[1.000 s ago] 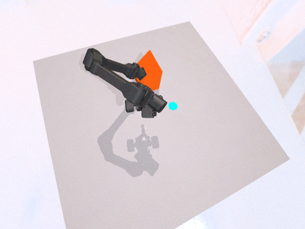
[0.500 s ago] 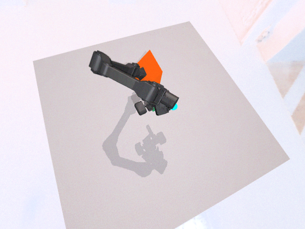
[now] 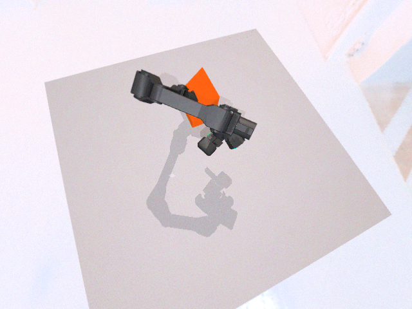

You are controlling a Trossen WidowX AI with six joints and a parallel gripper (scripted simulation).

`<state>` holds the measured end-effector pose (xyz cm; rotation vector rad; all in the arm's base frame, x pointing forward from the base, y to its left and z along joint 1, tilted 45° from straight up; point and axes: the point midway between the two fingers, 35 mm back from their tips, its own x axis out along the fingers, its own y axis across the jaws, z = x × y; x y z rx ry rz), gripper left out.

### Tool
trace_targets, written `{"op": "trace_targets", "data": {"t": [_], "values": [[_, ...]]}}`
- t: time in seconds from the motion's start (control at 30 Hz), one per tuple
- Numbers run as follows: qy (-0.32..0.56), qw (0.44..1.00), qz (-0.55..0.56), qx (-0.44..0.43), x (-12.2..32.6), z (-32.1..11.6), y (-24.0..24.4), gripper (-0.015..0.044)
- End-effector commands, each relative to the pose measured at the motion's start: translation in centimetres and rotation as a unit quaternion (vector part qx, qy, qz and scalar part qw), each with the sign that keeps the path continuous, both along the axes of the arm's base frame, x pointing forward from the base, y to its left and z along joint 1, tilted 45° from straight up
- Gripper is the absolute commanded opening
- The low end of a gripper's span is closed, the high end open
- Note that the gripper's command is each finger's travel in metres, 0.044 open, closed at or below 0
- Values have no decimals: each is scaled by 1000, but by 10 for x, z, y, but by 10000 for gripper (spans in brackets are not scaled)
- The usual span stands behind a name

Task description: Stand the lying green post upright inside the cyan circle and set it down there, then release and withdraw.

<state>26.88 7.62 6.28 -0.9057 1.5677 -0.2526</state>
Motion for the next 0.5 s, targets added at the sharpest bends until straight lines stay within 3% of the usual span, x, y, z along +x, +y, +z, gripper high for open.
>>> {"op": "trace_targets", "data": {"t": [0.0, 0.47], "values": [[24, 999, 29, 1, 0, -7, 10, 23], [123, 983, 137, -11, -7, -38, 44, 23]]}}
